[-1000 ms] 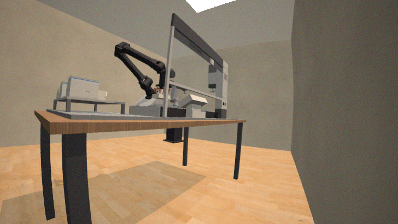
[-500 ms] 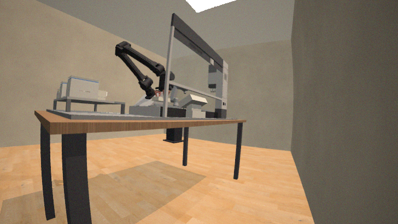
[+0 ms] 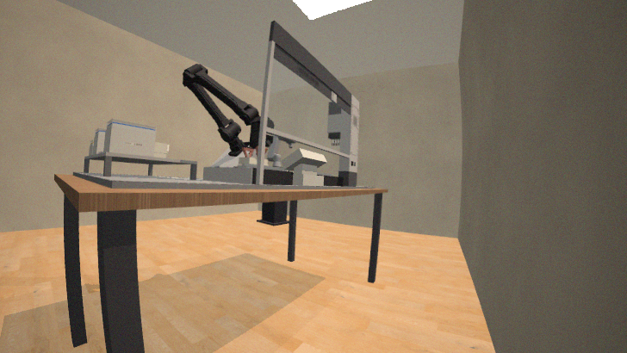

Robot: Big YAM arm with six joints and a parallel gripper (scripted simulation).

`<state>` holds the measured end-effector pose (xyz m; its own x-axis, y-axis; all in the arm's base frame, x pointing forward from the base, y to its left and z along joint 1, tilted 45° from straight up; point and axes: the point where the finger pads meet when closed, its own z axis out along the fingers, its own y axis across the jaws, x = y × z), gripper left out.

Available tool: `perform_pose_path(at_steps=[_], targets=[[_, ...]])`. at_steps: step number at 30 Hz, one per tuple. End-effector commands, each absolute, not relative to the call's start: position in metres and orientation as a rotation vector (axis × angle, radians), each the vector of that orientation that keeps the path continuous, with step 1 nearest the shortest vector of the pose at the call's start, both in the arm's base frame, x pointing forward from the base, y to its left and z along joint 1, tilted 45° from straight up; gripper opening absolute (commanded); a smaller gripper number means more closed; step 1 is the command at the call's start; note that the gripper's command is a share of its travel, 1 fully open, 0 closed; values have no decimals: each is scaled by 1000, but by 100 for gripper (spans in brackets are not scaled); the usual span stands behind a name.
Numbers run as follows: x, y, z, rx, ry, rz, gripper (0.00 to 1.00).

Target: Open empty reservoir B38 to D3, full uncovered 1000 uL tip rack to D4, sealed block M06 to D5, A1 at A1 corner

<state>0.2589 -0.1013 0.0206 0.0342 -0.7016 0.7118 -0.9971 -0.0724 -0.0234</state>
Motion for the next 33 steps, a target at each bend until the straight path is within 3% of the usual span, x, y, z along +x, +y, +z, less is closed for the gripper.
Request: perform_pose_path(at_steps=[1,33], targets=[[261,-105,17,1838,-1701,787,0],[263,-138,-16,1841,-1701,782,0]])
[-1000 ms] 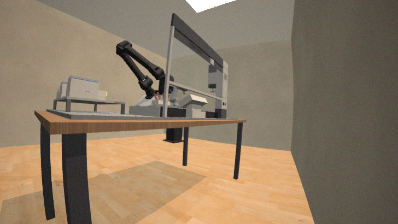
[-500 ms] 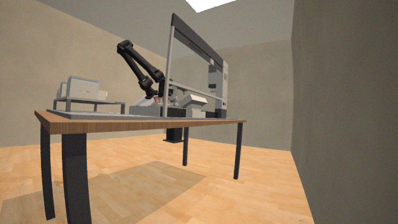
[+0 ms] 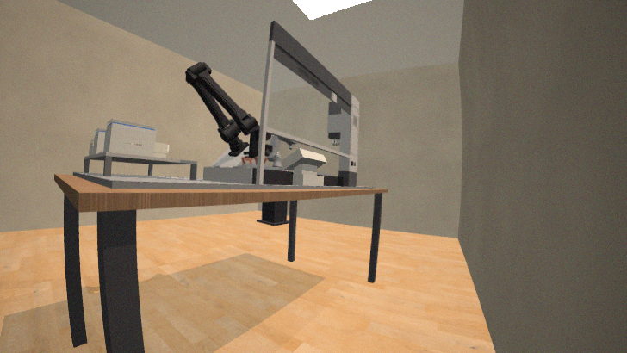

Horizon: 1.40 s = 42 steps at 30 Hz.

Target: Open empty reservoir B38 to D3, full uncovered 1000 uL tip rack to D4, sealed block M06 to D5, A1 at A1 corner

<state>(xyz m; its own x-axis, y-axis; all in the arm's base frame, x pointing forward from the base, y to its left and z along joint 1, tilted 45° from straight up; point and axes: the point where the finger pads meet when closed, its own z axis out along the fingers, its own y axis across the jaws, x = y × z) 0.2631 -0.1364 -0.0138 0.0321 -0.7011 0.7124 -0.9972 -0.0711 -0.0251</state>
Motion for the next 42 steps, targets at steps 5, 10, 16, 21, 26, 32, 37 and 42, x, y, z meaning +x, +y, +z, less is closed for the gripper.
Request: perform_pose_path(at_steps=[5,10,16,21,26,32,37,42], targets=[[263,-144,-22,1842,-1701,782,0],[264,-149,-28,1842,-1701,783,0],[271,-147,-24,1845,-1705,807,0],[271,-147,-24,1845,-1705,807,0],[271,-148,-24,1845,-1705,807,0],[271,-148,-24,1845,-1705,807,0],[272,-148,-24,1845,-1705,807,0],[272,-148,-24,1845,-1705,807,0]])
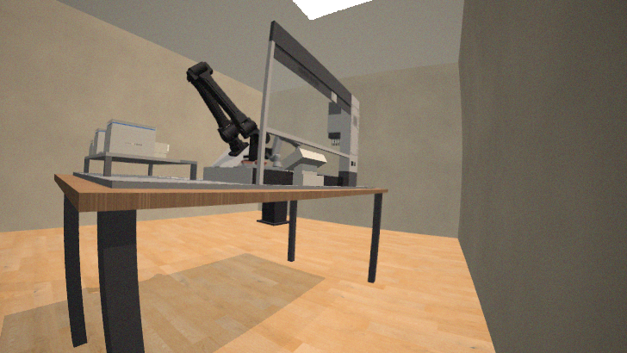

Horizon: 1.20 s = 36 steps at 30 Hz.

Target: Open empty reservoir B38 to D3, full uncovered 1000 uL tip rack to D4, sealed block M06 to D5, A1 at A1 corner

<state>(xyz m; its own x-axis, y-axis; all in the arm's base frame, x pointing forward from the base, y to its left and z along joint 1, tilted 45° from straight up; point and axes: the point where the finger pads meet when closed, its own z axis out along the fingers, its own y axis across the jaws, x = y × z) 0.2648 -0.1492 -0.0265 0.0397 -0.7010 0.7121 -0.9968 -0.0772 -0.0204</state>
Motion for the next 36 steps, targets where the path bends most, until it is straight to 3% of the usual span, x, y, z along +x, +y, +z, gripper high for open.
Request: perform_pose_path(at_steps=[1,36], targets=[[272,-148,-24,1845,-1705,807,0],[266,-155,-35,1849,-1696,790,0]])
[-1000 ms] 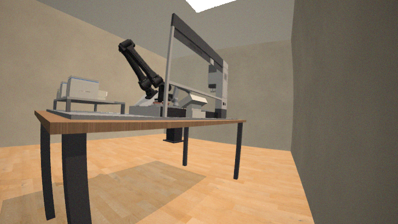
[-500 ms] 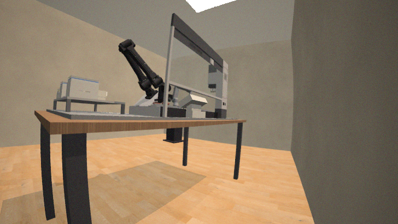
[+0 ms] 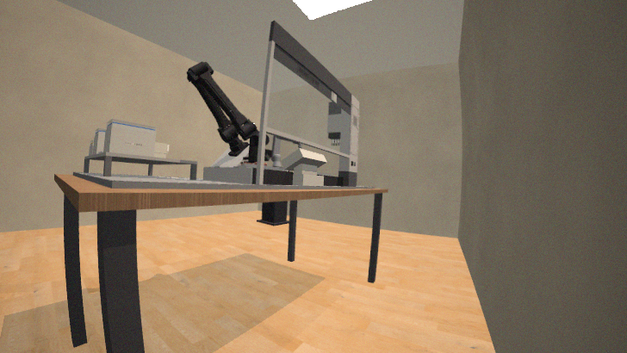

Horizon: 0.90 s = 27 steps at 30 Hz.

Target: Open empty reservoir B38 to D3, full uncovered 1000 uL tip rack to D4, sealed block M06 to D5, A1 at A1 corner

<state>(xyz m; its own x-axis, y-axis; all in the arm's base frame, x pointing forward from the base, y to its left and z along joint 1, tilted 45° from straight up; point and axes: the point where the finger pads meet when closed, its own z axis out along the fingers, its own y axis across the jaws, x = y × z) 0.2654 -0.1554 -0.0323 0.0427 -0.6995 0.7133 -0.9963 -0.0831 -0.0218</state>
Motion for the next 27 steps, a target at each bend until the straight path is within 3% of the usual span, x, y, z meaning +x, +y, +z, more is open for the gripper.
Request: perform_pose_path(at_steps=[1,14,15,27], targets=[[266,-156,-36,1848,-1697,789,0],[270,-155,-33,1845,-1704,805,0],[270,-155,-33,1845,-1704,805,100],[277,-156,-31,1847,-1708,824,100]])
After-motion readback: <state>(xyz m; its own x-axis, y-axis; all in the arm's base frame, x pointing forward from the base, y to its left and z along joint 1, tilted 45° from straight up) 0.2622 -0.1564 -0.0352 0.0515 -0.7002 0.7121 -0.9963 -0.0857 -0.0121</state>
